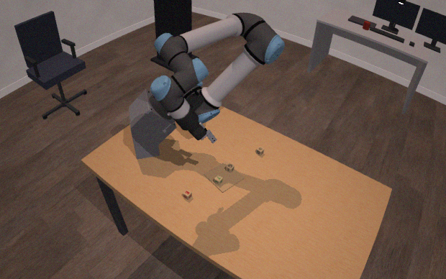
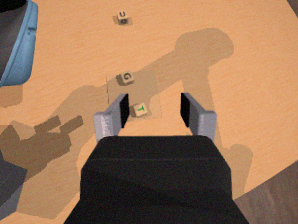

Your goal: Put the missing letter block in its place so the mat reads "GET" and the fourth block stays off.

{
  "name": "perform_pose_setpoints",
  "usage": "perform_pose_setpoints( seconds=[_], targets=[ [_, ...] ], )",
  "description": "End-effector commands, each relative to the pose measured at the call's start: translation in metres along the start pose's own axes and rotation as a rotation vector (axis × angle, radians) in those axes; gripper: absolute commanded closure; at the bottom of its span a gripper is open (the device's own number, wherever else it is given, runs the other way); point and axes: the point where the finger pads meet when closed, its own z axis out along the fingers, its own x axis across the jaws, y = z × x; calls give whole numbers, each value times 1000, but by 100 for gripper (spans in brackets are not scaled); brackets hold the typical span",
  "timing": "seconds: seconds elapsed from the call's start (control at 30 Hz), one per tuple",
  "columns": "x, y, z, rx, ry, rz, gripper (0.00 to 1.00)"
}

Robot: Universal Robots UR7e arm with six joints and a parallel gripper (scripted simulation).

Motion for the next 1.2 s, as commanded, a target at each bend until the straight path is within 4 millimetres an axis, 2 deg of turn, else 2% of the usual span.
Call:
perform_pose_setpoints(
  seconds=[0.0, 0.73, 0.9, 1.03, 1.1, 1.17],
  targets=[
    [0, 0, 0, -1, 0, 0, 0],
    [1, 0, 3, -6, -4, 0, 0],
    [4, -3, 16, -27, -25, 1, 0],
    [9, -7, 36, -59, -55, -1, 0],
    [9, -7, 36, -59, -55, -1, 0],
    [12, -11, 49, -79, -73, -3, 0]
  ],
)
